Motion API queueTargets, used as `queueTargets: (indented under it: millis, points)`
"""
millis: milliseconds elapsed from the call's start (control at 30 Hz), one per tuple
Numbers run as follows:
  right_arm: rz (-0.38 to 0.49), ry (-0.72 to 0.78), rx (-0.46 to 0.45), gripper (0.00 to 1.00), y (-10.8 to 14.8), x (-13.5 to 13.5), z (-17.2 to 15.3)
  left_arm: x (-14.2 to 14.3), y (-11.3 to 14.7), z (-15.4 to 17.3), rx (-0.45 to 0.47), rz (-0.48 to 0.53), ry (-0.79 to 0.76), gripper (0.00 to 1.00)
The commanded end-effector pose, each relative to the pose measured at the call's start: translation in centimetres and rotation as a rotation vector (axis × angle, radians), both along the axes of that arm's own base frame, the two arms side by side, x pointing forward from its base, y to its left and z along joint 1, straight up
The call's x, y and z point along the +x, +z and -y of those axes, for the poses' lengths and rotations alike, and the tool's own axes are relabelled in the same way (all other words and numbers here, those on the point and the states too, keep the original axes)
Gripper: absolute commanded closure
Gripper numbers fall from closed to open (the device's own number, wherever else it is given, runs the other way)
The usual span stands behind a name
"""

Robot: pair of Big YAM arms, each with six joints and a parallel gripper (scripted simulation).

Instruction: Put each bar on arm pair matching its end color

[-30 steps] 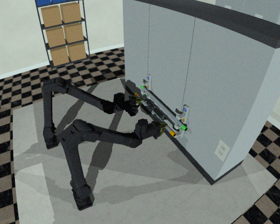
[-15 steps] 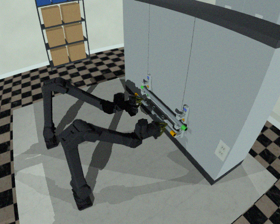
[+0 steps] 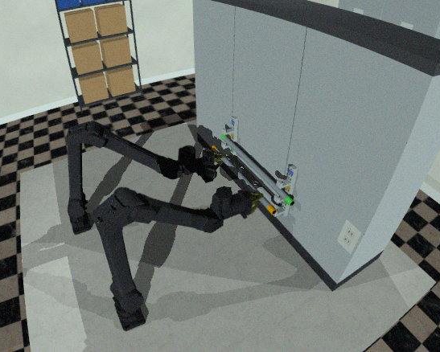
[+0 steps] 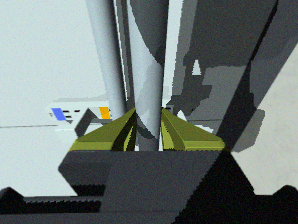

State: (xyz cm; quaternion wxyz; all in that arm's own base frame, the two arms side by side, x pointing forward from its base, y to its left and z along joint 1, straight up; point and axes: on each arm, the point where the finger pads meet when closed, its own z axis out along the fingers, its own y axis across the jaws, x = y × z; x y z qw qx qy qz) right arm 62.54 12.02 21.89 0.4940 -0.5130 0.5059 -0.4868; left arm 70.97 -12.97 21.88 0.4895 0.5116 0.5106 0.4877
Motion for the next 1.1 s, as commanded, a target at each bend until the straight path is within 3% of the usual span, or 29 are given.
queueTargets:
  millis: [0,1067]
  points:
    - [0.082,-0.01,0.029,1.0,3.4,0.2,0.1,0.3,3.3,-0.7,-0.01,0.075,0.011,1.0]
    - [0.082,-0.01,0.029,1.0,1.9,0.5,0.0,0.4,1.8,-0.9,-0.01,0.075,0.011,1.0]
